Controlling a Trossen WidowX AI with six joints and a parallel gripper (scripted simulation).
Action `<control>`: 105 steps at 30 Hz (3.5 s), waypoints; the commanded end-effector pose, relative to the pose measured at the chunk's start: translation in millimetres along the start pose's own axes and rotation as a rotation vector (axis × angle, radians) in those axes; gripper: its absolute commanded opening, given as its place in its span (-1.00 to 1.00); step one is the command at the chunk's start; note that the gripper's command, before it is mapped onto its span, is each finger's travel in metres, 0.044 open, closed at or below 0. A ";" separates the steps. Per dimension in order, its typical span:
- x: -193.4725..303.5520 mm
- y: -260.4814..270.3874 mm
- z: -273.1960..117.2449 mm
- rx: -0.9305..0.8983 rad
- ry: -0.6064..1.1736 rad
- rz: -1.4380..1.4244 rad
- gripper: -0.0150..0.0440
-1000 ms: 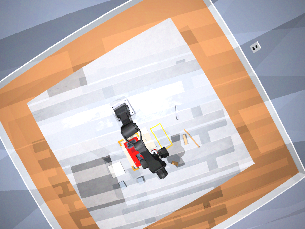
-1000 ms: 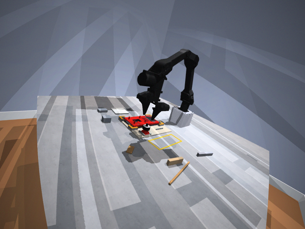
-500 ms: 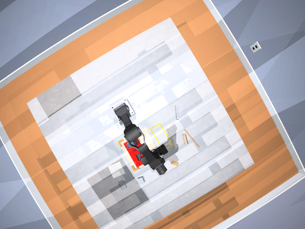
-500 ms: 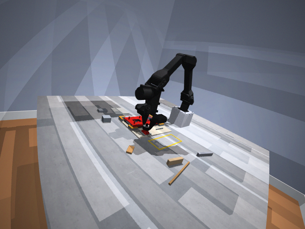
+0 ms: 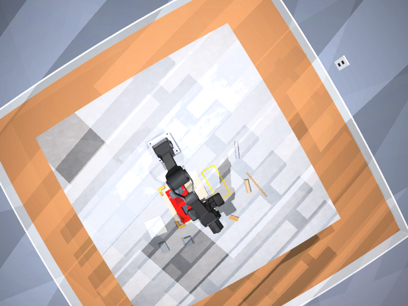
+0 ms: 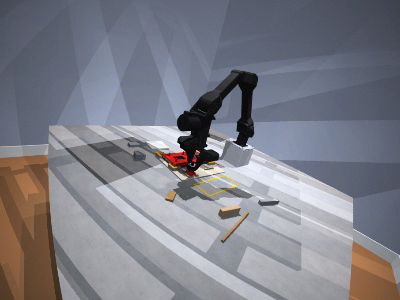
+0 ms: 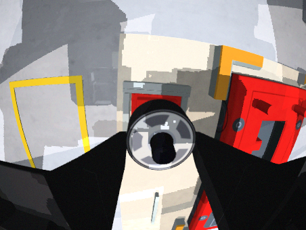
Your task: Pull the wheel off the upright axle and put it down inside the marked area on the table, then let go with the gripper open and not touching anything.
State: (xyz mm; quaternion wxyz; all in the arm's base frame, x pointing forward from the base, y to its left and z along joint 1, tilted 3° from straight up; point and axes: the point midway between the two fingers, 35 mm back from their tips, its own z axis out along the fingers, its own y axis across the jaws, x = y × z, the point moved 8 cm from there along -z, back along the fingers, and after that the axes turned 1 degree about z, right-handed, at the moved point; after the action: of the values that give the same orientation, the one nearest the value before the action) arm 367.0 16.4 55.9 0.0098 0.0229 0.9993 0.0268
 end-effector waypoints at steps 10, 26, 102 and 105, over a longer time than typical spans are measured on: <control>-0.4 0.0 -6.2 -0.001 -0.005 0.000 -0.49; -0.4 -0.1 -11.5 -0.001 -0.007 0.001 -0.49; 0.9 -0.5 -36.6 -0.005 -0.016 0.003 -0.49; 0.9 -0.5 -37.5 -0.005 -0.016 0.003 -0.49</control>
State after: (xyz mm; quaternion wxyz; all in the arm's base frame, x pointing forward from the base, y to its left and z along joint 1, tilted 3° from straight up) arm 364.9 14.0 88.3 0.0126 0.0261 0.9992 0.0280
